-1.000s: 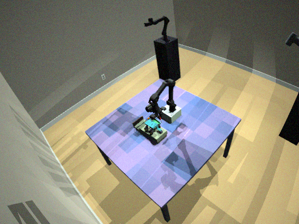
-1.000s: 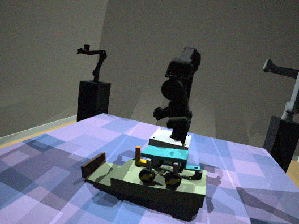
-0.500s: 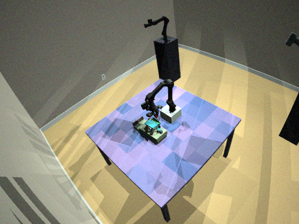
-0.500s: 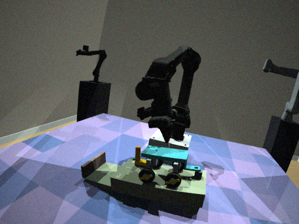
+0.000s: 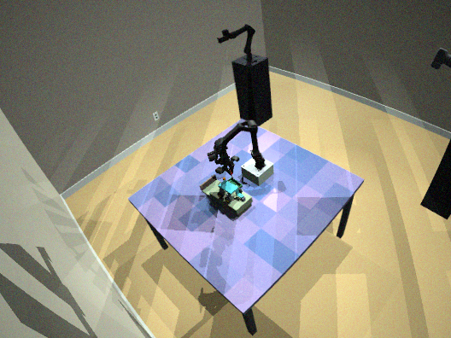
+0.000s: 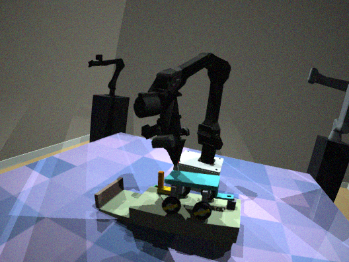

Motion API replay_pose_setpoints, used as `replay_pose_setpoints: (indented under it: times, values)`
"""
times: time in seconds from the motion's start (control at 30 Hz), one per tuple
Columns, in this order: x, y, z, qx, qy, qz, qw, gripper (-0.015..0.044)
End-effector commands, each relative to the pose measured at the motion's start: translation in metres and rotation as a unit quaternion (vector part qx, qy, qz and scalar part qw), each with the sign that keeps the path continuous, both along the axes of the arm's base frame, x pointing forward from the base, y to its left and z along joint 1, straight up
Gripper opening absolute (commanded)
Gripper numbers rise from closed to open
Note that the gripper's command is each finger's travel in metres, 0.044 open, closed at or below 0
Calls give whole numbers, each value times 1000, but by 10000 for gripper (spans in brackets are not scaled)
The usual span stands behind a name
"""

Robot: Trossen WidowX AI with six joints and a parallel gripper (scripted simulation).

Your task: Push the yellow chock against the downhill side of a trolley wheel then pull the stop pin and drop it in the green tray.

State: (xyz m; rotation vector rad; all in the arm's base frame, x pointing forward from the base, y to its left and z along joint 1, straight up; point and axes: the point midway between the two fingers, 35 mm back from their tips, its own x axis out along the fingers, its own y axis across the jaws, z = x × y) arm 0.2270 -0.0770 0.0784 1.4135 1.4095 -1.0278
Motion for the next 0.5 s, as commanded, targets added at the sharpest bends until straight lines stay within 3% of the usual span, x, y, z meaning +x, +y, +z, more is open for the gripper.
replay_pose_setpoints:
  times: [0.0, 0.23, 0.47]
  values:
    - [-1, -14, -2, -3, 1, 2, 1000, 0]
    - [-1, -19, -2, -5, 3, -8, 1000, 0]
    - [-2, -18, -2, -20, 22, -107, 994, 0]
